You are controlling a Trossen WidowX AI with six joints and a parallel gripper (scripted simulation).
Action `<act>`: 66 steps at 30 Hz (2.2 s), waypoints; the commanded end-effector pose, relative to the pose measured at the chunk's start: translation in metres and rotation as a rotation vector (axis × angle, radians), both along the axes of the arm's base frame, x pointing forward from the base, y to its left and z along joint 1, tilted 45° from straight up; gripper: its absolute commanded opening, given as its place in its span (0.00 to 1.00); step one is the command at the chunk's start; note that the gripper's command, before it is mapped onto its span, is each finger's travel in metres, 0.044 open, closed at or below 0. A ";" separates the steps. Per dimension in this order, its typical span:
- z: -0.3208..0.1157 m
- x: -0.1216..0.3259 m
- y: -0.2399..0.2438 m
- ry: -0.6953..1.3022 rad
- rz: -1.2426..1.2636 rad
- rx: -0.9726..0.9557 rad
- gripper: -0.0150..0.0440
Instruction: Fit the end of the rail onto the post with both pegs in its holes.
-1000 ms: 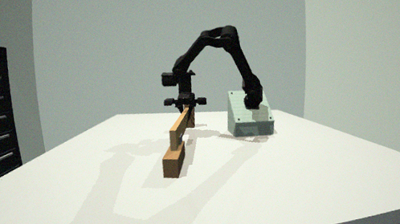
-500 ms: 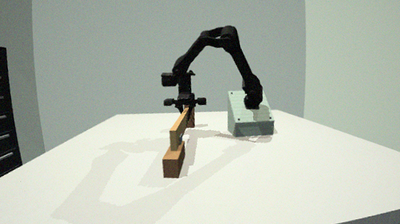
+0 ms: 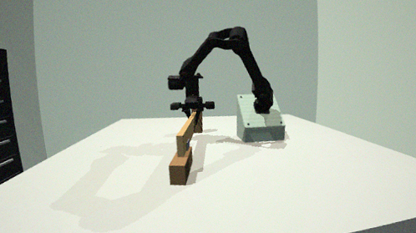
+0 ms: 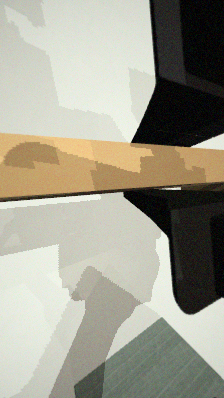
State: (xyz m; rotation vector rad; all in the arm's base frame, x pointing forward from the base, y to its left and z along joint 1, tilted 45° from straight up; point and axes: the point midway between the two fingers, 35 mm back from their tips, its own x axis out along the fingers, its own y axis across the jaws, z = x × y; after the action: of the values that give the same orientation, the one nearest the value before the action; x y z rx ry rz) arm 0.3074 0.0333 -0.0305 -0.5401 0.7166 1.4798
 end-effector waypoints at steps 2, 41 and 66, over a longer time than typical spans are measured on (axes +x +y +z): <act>0.001 0.001 -0.003 -0.007 -0.008 0.002 0.25; -0.009 -0.003 -0.010 -0.007 -0.008 0.002 0.25; -0.013 -0.004 -0.016 -0.007 -0.008 0.001 0.25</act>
State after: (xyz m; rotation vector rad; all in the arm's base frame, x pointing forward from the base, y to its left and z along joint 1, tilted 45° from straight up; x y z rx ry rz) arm 0.3025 0.0211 -0.0431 -0.5383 0.7118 1.4749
